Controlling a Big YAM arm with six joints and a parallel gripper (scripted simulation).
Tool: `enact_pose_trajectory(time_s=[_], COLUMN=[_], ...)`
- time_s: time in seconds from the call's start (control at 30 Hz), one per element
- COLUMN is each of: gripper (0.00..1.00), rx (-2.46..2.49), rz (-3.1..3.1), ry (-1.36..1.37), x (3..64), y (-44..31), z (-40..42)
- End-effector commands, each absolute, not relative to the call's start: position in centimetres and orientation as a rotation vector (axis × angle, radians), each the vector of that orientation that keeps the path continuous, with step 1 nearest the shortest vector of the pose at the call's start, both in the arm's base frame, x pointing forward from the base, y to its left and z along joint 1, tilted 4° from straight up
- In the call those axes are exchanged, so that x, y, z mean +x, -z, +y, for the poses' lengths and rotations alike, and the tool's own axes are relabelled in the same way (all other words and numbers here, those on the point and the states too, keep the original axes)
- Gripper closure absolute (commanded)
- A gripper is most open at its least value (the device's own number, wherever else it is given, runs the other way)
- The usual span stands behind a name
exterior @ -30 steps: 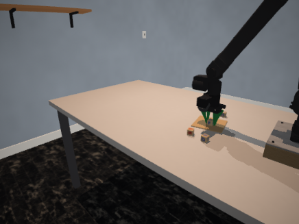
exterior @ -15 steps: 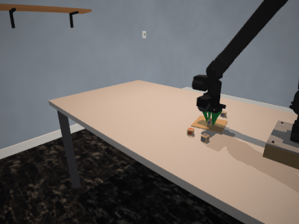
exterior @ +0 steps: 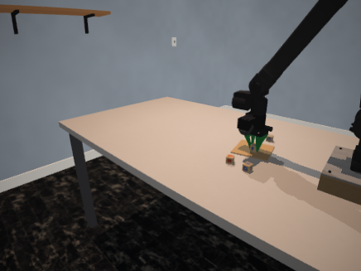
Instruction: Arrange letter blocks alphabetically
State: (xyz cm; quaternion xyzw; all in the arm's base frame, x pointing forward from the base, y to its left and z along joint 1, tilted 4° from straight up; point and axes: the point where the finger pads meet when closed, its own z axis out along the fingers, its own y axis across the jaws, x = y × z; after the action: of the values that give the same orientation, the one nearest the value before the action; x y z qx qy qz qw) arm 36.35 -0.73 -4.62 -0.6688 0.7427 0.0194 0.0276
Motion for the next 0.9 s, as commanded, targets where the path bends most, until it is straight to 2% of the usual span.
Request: enact_pose_trajectory(time_s=[0.0, 0.33, 0.87], gripper=[0.8, 0.8, 0.8], rx=[-2.056, -2.052, -2.036], rz=[2.276, 2.272, 2.249], ry=[-0.041, -0.032, 0.013], x=[37.2, 37.4, 38.7], y=[4.5, 4.2, -5.6], z=[-0.3, -0.3, -1.6])
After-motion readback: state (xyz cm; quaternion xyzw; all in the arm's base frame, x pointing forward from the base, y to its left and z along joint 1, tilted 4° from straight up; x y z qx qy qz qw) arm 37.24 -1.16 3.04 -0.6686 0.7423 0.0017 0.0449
